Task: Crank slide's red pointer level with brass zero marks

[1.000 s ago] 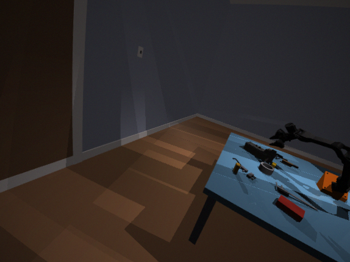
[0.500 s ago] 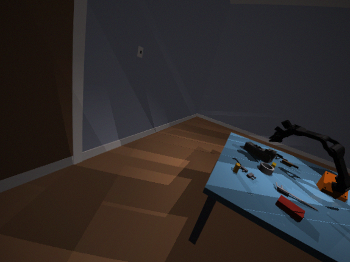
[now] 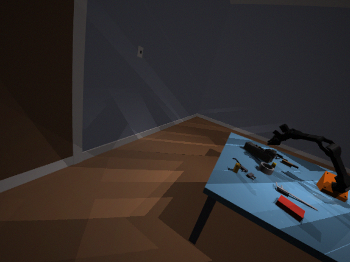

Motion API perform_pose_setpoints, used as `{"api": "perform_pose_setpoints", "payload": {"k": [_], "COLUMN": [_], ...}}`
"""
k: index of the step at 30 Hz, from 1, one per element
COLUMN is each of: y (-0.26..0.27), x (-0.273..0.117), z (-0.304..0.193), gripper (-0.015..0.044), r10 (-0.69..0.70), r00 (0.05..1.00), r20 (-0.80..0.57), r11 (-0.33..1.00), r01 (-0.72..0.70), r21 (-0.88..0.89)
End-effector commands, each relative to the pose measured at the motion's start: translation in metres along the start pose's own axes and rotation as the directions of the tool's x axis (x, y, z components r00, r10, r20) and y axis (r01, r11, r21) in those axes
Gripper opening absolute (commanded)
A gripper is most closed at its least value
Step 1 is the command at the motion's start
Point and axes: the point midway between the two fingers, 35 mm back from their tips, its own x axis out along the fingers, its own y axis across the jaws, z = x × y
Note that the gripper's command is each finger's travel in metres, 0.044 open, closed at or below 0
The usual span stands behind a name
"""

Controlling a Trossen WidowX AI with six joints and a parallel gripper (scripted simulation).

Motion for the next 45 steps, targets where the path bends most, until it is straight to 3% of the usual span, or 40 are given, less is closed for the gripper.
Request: {"api": "perform_pose_setpoints", "payload": {"k": [1, 18, 27, 45], "y": [-0.001, -0.001, 0.000, 0.051], "x": [0.007, 0.006, -0.028, -0.065], "z": [-0.008, -0.007, 0.023, -0.006], "gripper": [0.0440, 0.0440, 0.0440, 0.0440], "r10": [-0.005, -0.005, -0.002, -0.148], "r00": [1.000, 1.000, 1.000, 0.989], "r20": [0.003, 0.002, -0.002, 0.010], "r11": [1.000, 1.000, 1.000, 0.978], "r01": [0.005, 0.005, 0.002, 0.144], "r21": [0.004, 0.004, 0.001, 0.152]}}
